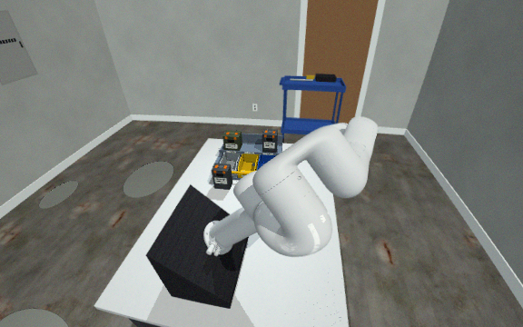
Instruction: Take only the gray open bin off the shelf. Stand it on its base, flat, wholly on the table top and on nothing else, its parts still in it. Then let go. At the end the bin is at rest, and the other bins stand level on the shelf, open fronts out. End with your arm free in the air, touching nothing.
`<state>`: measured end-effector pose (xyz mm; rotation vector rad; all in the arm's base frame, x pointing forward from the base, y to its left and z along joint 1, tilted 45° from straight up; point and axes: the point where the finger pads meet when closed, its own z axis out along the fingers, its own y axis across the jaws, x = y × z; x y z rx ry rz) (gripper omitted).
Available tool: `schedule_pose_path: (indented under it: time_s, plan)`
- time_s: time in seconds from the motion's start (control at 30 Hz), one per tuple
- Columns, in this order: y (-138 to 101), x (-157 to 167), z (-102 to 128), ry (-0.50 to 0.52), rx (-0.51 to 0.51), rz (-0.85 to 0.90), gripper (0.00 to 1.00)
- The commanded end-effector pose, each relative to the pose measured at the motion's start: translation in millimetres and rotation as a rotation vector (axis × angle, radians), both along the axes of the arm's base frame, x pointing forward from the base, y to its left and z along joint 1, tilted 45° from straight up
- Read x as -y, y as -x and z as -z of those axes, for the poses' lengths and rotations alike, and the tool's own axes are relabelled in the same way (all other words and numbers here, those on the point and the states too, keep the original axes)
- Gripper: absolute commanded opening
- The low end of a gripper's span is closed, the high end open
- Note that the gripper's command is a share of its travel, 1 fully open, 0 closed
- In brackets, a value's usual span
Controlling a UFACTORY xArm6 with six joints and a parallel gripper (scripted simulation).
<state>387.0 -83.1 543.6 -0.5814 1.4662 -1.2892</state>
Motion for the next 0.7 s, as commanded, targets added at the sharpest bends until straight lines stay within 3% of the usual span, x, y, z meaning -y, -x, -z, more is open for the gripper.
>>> schedule_pose_path:
  time_s: [0.0, 0.2, 0.37, 0.67]
  plan:
    - [-3, -5, -3, -0.002, -0.003, 0.034, 1.00]
    - [-3, -5, -3, -0.002, -0.003, 0.034, 1.00]
    - [-7, -59, -3, -0.002, -0.004, -0.159, 1.00]
    - [-7, -59, -3, -0.002, -0.004, -0.159, 1.00]
